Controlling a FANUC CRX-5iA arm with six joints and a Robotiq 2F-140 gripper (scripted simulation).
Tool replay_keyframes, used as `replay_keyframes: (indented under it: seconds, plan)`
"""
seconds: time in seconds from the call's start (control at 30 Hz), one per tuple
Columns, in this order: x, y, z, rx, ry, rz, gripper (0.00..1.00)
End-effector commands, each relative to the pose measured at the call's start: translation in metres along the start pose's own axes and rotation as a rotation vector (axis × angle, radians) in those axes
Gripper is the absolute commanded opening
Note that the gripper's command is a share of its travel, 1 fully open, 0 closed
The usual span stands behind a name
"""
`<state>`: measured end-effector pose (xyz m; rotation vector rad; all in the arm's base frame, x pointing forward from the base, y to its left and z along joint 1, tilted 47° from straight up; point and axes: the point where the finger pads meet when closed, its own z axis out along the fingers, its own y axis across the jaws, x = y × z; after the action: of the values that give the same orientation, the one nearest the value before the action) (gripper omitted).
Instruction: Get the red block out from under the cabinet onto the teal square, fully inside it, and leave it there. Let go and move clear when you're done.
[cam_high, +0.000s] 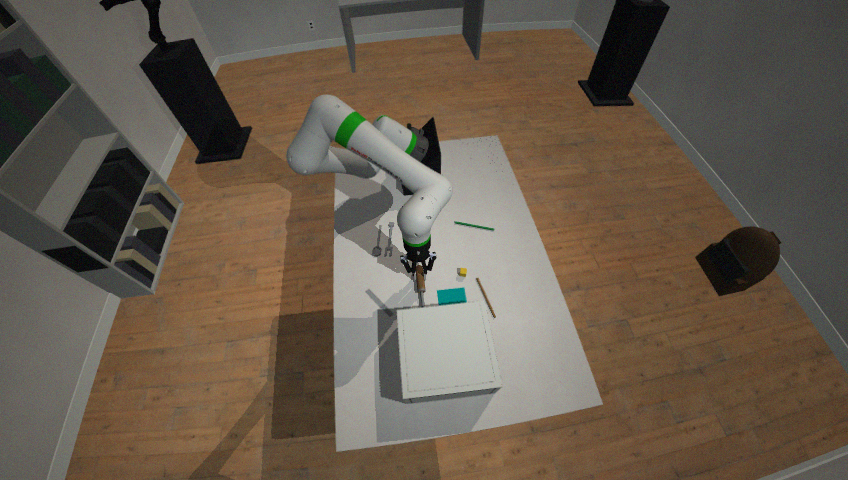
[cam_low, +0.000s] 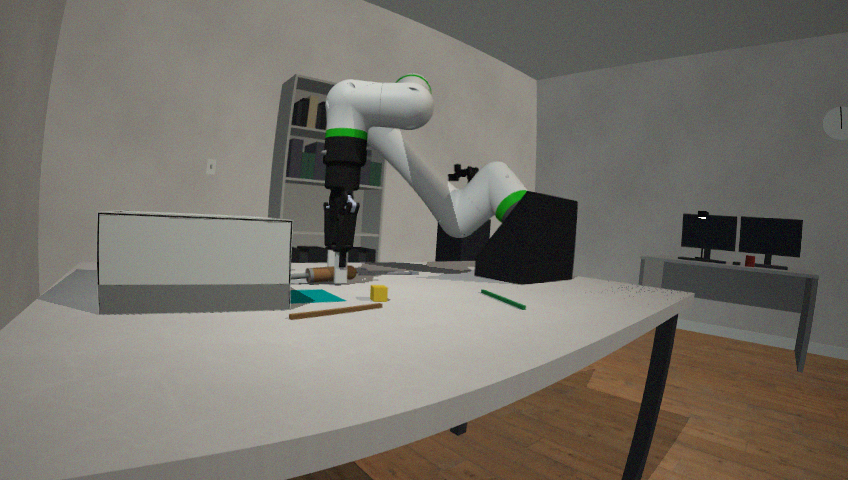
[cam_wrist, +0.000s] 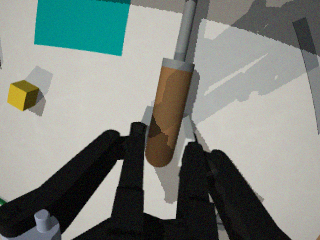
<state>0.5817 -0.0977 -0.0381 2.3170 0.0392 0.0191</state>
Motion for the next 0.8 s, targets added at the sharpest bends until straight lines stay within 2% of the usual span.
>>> replay_keyframes:
  seconds: [0.0, 0.77]
  plan:
    - [0.008, 0.0, 0.0, 0.0, 0.0, 0.0, 0.0]
    - [0.053, 0.0, 0.0, 0.0, 0.0, 0.0, 0.0]
